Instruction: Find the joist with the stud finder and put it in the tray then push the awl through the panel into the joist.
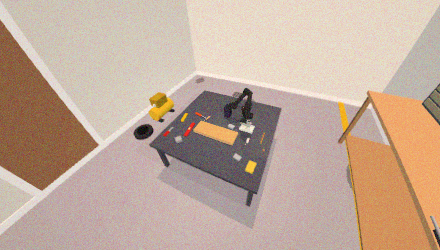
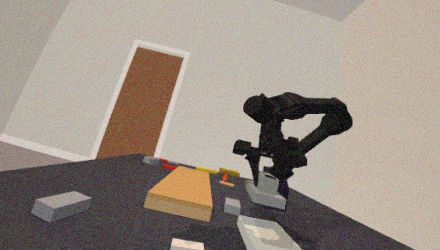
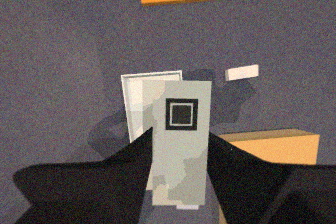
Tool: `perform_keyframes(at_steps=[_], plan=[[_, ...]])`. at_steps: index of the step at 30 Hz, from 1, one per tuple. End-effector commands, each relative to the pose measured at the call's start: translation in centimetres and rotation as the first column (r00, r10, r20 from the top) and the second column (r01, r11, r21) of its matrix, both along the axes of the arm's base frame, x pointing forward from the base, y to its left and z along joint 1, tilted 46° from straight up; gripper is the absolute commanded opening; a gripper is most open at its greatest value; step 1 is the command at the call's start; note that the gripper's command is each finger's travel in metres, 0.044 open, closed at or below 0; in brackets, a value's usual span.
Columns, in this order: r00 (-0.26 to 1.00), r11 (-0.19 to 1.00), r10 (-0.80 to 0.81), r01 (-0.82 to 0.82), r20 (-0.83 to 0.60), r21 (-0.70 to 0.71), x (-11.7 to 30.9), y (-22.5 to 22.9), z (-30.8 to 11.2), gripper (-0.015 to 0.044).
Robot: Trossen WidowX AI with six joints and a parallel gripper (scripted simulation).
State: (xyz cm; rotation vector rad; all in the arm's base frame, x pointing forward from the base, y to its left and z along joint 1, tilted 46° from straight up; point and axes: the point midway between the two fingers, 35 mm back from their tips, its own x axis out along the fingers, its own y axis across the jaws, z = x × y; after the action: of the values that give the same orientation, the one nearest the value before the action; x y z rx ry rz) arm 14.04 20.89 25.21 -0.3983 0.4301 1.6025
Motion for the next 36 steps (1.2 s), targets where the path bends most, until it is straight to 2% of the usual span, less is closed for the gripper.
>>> perform_keyframes(at_steps=[1, 5, 36], plan=[[0.998, 0.999, 0.041, -0.042, 0.04, 0.029, -1.7, 0.0, 0.6, 0.0], [0.996, 0.996, 0.071, -0.074, 0.062, 0.043, -3.0, -0.1, 0.7, 0.0], [0.995, 0.996, 0.076, -0.079, 0.066, 0.032, -2.8, 2.8, -2.1, 0.0]])
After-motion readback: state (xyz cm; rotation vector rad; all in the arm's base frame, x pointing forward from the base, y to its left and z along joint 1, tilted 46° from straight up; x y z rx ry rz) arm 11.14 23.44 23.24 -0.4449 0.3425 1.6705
